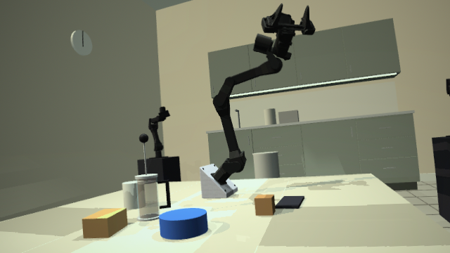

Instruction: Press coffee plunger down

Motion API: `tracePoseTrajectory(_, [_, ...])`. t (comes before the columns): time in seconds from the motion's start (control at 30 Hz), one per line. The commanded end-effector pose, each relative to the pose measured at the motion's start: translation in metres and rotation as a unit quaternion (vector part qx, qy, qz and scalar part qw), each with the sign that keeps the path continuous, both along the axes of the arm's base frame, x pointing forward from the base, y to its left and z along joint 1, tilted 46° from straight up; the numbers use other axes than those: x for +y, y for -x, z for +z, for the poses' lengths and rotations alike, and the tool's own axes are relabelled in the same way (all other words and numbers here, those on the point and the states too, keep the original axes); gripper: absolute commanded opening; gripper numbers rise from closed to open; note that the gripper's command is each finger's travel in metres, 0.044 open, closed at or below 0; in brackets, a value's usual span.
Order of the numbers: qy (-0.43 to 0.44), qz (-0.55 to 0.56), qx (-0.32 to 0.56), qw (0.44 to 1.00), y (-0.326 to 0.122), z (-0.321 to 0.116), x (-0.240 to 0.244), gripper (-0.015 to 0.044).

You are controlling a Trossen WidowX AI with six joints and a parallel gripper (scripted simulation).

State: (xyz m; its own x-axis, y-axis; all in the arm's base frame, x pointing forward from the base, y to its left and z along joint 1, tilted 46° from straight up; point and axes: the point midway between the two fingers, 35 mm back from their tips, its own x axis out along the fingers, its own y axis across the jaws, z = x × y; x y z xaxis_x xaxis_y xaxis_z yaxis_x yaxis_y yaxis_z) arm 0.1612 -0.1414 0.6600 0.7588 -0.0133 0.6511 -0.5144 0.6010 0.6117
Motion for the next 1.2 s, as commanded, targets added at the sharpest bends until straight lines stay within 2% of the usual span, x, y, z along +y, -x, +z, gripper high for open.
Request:
tracePoseTrajectory(0.0, [0.041,-0.045,-0.038,0.997,0.030,0.014,0.025,0.0440])
tracePoseTrajectory(0.23, [0.134,-0.147,-0.124,0.972,0.078,0.038,0.089,0.0440])
tracePoseTrajectory(0.6, [0.272,-0.248,-0.155,0.917,0.072,0.033,0.179,0.0440])
tracePoseTrajectory(0.83, [0.382,-0.288,-0.144,0.866,0.026,0.010,0.235,0.0440])
tracePoseTrajectory(1.17, [0.526,-0.263,-0.076,0.805,-0.085,-0.059,0.276,0.0440])
